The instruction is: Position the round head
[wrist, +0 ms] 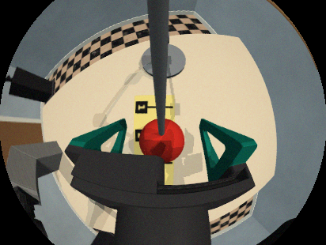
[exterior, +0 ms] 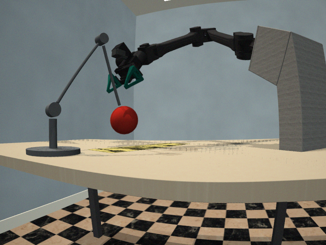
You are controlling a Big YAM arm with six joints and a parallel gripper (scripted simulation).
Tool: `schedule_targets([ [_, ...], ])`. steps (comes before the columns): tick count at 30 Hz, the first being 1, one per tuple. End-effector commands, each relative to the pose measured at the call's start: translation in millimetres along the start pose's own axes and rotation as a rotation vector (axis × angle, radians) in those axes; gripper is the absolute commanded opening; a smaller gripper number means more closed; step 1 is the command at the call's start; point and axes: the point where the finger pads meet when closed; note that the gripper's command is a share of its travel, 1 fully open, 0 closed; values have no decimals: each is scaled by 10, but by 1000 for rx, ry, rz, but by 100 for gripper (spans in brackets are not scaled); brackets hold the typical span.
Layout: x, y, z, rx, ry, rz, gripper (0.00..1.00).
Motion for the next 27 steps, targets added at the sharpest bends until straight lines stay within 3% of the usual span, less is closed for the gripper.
schedule_targets([
  [1,13,30,-7,0,-3,-2,100],
  [8,59,90,11,1,-4,-3,100],
  [27,31,21,16,3,-4,-3,100],
])
Point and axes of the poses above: the point where the finger pads meet when closed, its own y axis out along the fingers, its own z axis across the jaws, x = y × z, and after that the axes turned 7 degrees about y, right-handed
